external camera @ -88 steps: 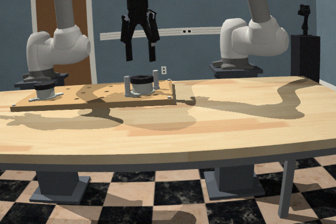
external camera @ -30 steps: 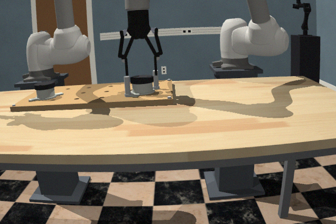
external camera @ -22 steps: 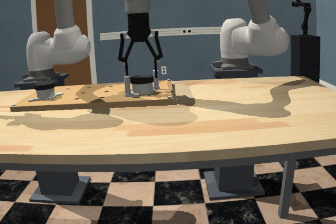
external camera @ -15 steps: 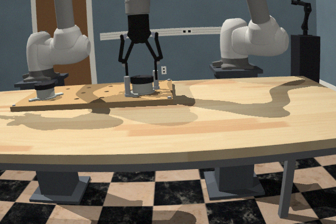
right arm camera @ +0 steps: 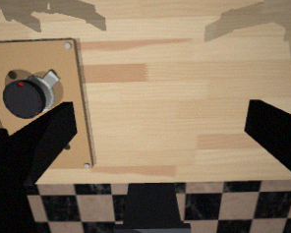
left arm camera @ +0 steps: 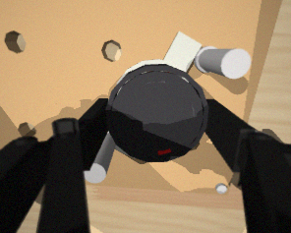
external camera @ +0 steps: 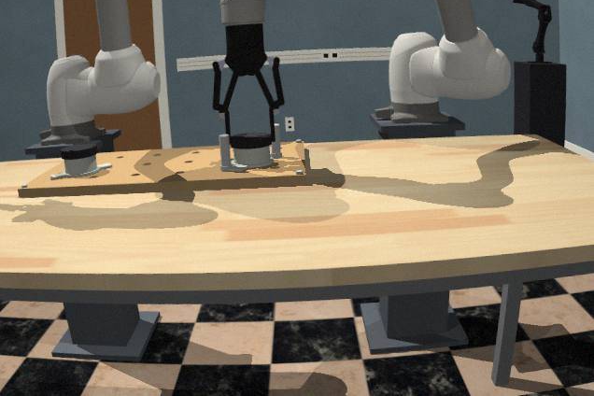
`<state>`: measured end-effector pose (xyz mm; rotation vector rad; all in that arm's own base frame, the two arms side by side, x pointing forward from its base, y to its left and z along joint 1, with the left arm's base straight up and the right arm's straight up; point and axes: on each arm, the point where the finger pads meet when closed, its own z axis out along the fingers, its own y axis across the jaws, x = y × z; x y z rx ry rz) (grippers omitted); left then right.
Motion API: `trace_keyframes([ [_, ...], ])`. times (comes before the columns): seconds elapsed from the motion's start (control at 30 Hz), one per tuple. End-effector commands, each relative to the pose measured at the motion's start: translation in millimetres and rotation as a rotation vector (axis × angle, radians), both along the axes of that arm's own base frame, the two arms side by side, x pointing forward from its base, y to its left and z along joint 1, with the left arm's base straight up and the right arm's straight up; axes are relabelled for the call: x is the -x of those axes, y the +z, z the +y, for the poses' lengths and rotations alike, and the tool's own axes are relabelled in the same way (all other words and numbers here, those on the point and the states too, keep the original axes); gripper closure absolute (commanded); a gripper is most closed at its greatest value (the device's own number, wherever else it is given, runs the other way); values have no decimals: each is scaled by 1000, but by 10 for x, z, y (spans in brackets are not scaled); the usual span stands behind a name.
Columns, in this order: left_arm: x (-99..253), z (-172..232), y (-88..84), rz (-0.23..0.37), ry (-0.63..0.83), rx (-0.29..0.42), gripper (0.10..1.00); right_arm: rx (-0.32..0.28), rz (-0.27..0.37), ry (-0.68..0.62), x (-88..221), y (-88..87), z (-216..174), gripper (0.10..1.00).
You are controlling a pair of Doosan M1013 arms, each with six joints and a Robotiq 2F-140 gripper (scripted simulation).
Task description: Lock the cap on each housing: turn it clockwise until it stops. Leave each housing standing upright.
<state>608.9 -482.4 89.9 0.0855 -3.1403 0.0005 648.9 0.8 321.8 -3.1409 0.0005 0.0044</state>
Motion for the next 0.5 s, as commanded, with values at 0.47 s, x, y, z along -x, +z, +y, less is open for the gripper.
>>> trace_keyframes([
  [0.47,-4,-2,10,-1,-229,1,999,0,-1,0,-2,7,1,98],
])
